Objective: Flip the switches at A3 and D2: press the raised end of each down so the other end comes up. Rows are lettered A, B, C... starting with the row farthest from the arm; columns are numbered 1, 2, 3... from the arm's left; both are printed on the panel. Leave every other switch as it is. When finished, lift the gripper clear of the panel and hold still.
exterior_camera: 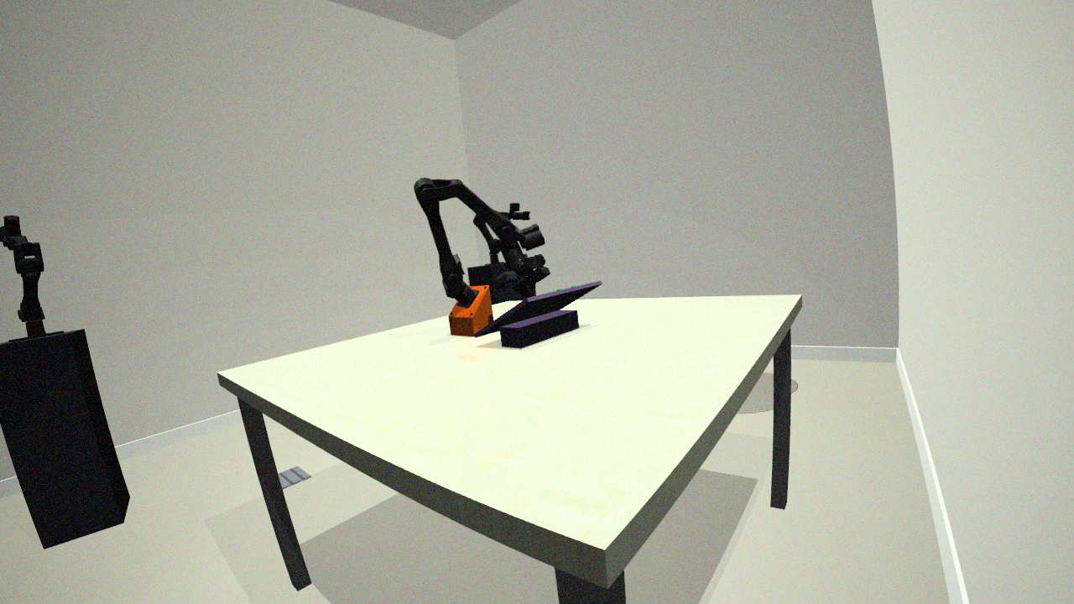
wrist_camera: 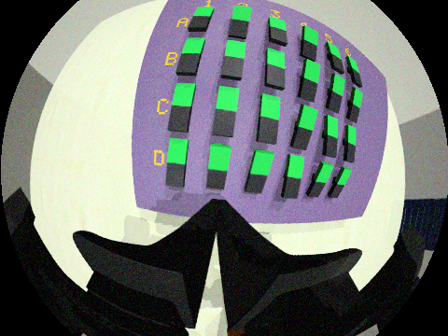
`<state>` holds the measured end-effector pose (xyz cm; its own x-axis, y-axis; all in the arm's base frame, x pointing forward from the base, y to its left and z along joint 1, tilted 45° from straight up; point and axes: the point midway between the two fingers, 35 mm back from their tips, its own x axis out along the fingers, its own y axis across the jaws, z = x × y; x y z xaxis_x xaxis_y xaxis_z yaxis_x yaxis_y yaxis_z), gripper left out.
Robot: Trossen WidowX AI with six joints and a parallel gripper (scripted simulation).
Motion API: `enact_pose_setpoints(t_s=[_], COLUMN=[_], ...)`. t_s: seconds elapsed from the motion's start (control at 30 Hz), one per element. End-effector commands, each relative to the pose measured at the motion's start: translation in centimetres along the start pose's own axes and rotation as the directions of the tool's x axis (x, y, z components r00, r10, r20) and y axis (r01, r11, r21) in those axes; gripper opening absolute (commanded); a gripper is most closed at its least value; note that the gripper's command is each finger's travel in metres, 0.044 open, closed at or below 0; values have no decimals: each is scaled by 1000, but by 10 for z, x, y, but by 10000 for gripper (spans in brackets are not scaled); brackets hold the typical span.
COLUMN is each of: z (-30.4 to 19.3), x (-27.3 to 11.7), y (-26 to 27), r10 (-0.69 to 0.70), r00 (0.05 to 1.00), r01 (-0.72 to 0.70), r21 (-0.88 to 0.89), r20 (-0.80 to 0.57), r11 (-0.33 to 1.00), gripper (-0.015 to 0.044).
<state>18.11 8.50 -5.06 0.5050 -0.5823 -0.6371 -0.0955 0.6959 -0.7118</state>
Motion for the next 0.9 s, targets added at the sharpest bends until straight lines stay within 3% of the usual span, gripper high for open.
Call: enact_pose_setpoints(t_s=[0.0, 0.2, 0.4, 0.87], z=[6, 8, 73, 75], x=[-40, -43, -49, -49], y=[2, 1, -43, -45], r10=[12, 11, 8, 7], r00=[1000, 1000, 1000, 1000], r01=[-12, -11, -9, -8], r21=[17, 17, 17, 18], r20=[6, 5, 7, 7], r11=[1000, 1000, 1000, 1000], gripper=[0, 0, 0, 0])
